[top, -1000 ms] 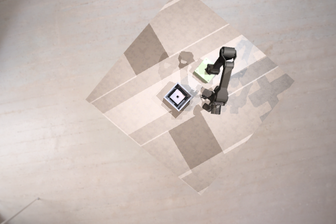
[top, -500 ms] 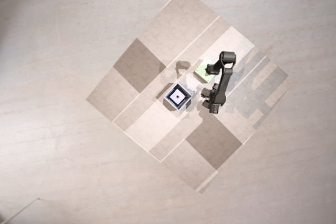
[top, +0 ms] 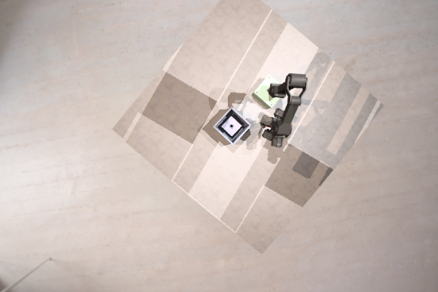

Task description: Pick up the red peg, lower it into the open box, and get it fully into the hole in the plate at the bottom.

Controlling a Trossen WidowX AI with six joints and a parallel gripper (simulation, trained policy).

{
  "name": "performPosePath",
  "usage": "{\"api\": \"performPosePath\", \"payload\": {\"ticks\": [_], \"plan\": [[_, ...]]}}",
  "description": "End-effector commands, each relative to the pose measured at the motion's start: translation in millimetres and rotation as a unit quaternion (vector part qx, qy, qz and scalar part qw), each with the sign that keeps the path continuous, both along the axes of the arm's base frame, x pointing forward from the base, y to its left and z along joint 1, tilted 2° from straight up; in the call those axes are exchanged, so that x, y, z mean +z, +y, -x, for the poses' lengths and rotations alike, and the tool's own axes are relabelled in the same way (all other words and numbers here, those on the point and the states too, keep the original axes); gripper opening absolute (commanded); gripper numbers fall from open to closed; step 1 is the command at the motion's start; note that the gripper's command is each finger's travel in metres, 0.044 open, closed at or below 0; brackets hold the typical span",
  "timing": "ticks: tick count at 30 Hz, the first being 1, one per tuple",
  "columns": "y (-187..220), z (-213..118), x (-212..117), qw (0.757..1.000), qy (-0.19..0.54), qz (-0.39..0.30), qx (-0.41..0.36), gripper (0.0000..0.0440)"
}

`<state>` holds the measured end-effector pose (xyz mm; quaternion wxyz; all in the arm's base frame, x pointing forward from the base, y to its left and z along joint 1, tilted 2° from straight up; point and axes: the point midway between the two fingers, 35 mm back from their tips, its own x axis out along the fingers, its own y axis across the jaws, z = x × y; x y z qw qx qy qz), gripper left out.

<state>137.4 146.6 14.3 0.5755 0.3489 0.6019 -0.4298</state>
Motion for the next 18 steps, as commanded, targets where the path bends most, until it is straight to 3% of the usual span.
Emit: {"api": "performPosePath", "payload": {"ticks": [1, 6, 18], "plan": [[-2.4, 0.4, -13.4, 1.000, -0.002, 0.007, -0.001, 0.0416], [-2.1, -0.6, -27.5, 1.000, -0.008, 0.008, -0.007, 0.0385], [12.3, -9.1, -49.3, 1.000, -0.016, -0.009, 0.010, 0.0092]]}}
